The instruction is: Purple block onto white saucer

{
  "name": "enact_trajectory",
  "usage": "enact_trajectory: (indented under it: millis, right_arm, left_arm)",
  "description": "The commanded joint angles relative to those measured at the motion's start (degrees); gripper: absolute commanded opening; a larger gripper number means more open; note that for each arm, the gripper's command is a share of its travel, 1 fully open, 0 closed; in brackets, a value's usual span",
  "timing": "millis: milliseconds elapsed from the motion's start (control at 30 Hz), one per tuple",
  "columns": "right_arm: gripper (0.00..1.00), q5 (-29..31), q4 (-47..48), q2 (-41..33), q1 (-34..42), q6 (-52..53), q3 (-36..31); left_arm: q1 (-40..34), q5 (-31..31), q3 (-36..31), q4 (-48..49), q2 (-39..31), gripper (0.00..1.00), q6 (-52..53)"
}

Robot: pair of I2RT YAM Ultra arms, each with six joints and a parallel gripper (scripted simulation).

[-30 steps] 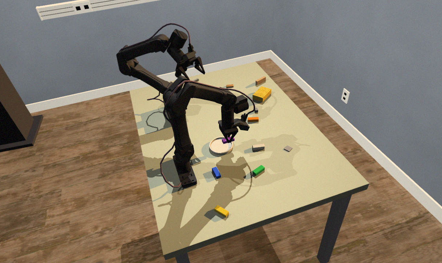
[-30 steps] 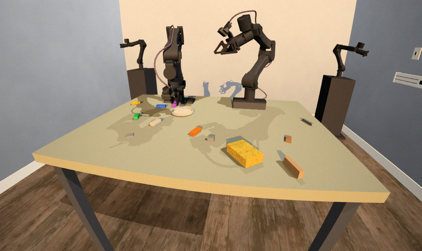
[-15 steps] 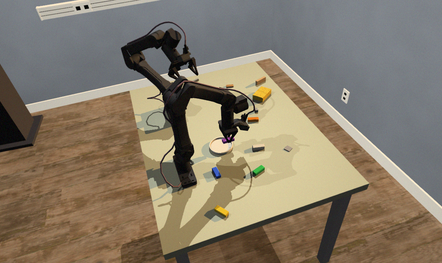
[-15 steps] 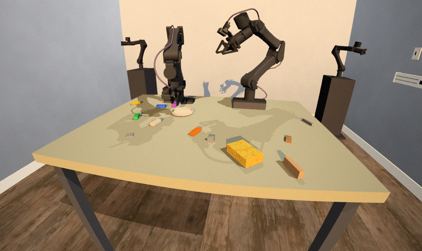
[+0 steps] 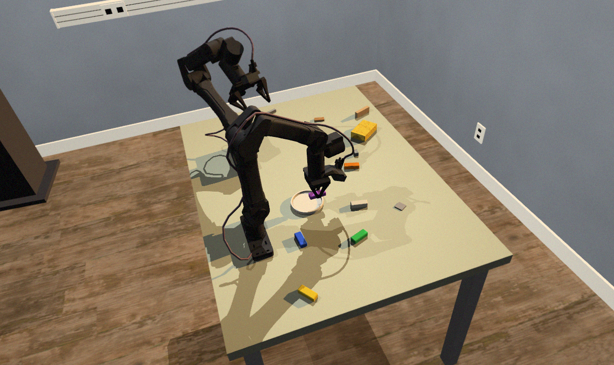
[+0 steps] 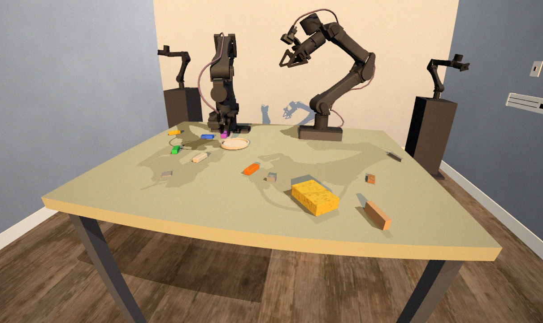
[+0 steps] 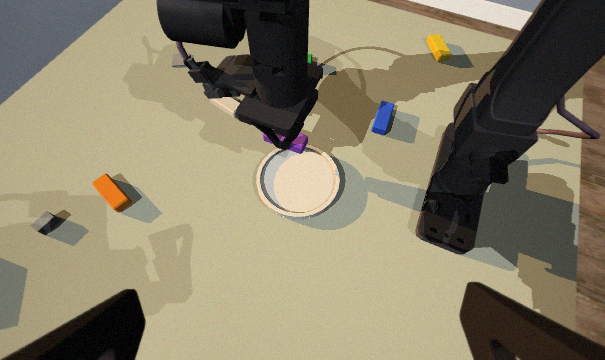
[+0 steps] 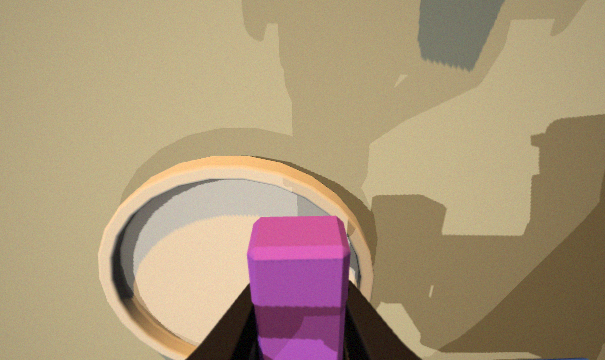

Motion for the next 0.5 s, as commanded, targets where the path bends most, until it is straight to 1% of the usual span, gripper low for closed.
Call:
enact_trajectory:
  millis: [0, 200, 267, 467]
  right_arm:
    - [0.18, 0.15, 1.54, -1.65, 1.22, 1.47, -2.05]
    - [0.18, -0.02, 5.98, -2.34, 5.4, 5.57, -7.35]
    - [0.18, -0.02, 5.98, -2.34, 5.4, 5.57, -7.35]
    - [0.18, 0.0, 8.98, -1.81, 8.37, 8.57, -10.22]
  left_arm:
    - [-2.02, -4.08, 2.15, -1.41, -1.04, 1.0, -2.58]
    - [-3.81, -5.82, 2.21, -1.55, -0.97, 1.0, -3.62]
    - [-3.81, -5.82, 2.21, -1.55, -0.97, 1.0, -3.62]
    - [-4.56, -6.56, 2.23, -1.61, -0.95, 1.0, -4.04]
